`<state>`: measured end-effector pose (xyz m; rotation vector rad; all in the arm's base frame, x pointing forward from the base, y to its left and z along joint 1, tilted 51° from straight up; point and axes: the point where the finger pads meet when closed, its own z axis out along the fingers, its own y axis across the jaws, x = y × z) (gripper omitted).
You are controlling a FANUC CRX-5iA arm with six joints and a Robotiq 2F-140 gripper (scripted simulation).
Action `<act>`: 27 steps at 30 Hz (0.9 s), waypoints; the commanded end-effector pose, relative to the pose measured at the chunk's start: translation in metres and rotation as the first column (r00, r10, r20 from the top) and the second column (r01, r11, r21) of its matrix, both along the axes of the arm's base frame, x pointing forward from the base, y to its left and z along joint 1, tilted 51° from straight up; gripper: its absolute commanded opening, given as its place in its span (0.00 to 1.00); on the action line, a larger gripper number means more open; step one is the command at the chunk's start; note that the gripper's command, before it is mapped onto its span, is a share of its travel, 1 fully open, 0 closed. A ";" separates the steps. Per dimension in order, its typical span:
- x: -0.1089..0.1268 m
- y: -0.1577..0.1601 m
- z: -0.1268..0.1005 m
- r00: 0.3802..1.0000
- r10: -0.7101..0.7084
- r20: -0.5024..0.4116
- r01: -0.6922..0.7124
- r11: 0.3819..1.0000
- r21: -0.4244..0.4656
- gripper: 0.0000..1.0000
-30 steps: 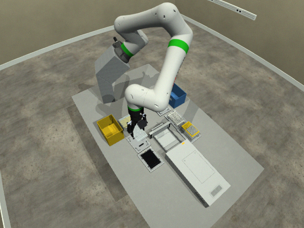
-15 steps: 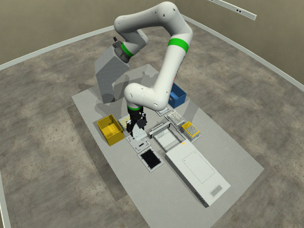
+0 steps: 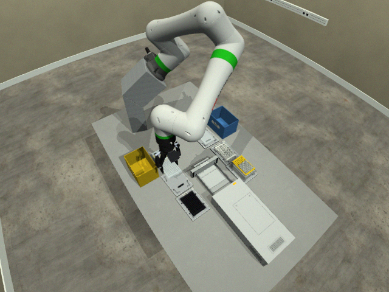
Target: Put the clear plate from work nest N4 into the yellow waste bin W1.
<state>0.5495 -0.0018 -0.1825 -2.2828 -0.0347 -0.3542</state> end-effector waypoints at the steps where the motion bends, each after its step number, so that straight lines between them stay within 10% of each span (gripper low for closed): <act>1: -0.003 -0.003 -0.003 1.000 -0.001 0.001 0.001 1.000 -0.001 0.10; 27: -0.047 -0.025 -0.045 1.000 -0.001 0.001 0.001 1.000 -0.001 0.10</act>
